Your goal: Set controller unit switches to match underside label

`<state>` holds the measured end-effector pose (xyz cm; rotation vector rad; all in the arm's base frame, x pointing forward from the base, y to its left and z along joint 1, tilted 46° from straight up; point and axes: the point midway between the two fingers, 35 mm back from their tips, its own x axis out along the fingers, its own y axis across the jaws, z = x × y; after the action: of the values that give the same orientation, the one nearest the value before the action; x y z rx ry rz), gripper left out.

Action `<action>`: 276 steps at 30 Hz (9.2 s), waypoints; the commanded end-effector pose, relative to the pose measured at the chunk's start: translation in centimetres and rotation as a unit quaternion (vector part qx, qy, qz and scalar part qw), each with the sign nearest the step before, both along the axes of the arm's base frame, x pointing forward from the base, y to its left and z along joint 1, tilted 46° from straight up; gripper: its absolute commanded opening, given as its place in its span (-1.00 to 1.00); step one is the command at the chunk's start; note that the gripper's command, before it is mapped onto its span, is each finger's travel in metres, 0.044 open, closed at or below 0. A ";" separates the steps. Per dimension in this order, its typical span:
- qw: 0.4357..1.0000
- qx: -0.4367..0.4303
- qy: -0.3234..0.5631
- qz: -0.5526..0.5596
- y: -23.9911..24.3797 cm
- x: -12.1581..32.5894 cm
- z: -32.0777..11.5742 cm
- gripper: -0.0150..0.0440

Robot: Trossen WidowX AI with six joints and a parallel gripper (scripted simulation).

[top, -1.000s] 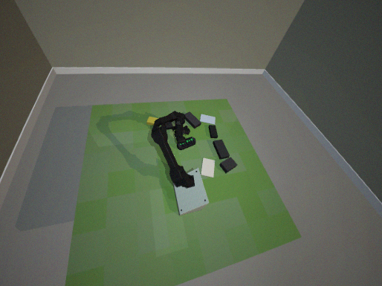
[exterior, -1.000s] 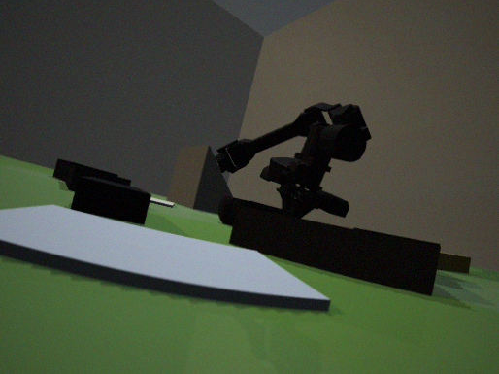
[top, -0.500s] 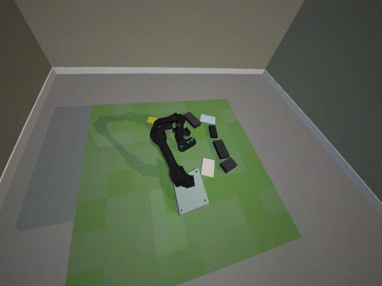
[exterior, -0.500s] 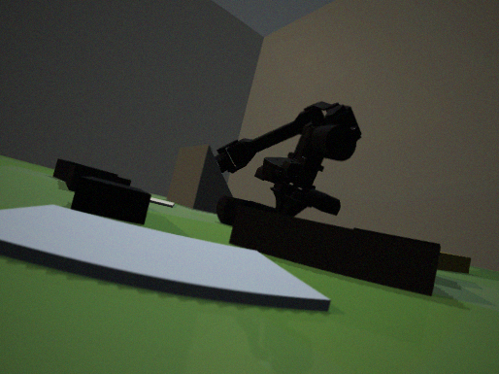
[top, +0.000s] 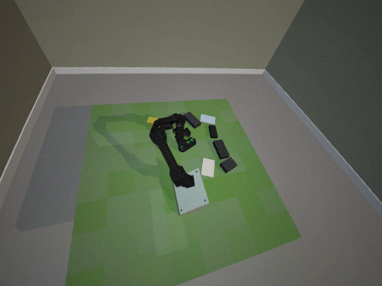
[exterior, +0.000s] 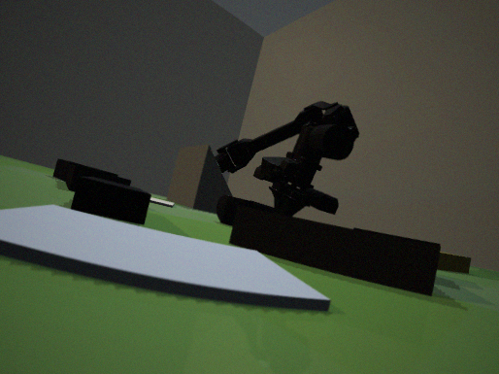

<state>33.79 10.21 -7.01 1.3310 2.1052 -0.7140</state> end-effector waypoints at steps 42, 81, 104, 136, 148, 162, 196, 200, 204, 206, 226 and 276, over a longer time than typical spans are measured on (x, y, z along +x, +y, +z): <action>1.000 -0.003 0.003 0.013 -2.5 6.3 3.8 -0.49; 0.978 0.016 -0.139 0.156 -0.3 0.5 2.2 -0.49; 0.978 0.017 -0.139 0.155 1.1 0.0 0.6 -0.49; 0.978 0.017 -0.139 0.155 0.4 -1.2 0.1 -0.49; 0.978 0.017 -0.141 0.155 -1.4 0.0 2.7 -0.49; 0.972 0.052 -0.197 0.120 -5.2 -1.4 4.2 -0.49; 0.959 0.079 -0.259 0.085 -5.0 -4.4 1.8 -0.49; 0.959 0.079 -0.259 0.085 -4.6 -4.5 1.4 -0.49; 0.959 0.079 -0.259 0.085 -4.3 -4.5 1.1 -0.49; 0.959 0.079 -0.259 0.085 -4.1 -4.6 1.0 -0.49; 0.959 0.078 -0.259 0.086 -7.4 -4.0 4.0 -0.49; 0.958 0.079 -0.261 0.088 -8.1 -2.9 2.8 -0.49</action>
<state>30.17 4.02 -6.04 1.2262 1.8663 -0.1011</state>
